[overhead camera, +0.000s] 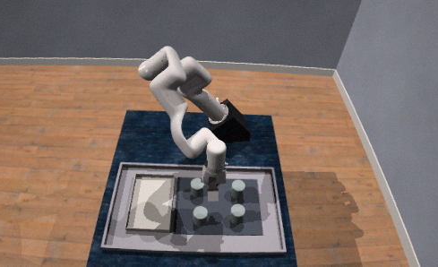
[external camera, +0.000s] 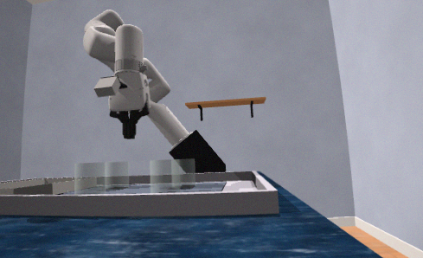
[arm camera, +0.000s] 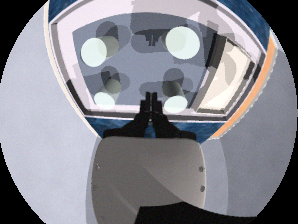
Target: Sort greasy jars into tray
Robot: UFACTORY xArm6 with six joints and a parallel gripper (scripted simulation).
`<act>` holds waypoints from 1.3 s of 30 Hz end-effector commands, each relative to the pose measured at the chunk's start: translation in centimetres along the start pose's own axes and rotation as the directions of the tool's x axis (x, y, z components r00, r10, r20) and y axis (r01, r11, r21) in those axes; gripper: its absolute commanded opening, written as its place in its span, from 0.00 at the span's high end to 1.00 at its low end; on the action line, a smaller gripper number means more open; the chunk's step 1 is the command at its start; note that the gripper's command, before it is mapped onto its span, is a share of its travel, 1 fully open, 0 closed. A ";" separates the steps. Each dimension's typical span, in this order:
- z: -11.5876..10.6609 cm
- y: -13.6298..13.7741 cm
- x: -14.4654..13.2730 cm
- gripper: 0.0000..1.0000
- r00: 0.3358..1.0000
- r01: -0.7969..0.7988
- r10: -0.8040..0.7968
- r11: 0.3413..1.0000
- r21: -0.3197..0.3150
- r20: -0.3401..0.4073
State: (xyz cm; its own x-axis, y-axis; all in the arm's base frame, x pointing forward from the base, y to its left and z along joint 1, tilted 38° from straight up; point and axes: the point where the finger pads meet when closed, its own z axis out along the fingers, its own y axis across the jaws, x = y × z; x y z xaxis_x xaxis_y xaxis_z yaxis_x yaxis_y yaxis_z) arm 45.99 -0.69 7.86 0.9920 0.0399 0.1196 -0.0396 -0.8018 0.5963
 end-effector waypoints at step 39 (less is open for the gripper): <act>7.6 -12.6 0.0 1.00 1.000 -0.005 0.005 1.000 -0.003 -0.003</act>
State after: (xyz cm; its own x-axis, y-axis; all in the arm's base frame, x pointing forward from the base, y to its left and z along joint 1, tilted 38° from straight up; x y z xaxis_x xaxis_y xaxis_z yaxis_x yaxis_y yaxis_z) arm 46.87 5.25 -5.06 0.9926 0.0351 0.1166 -0.0421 -0.7995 0.5992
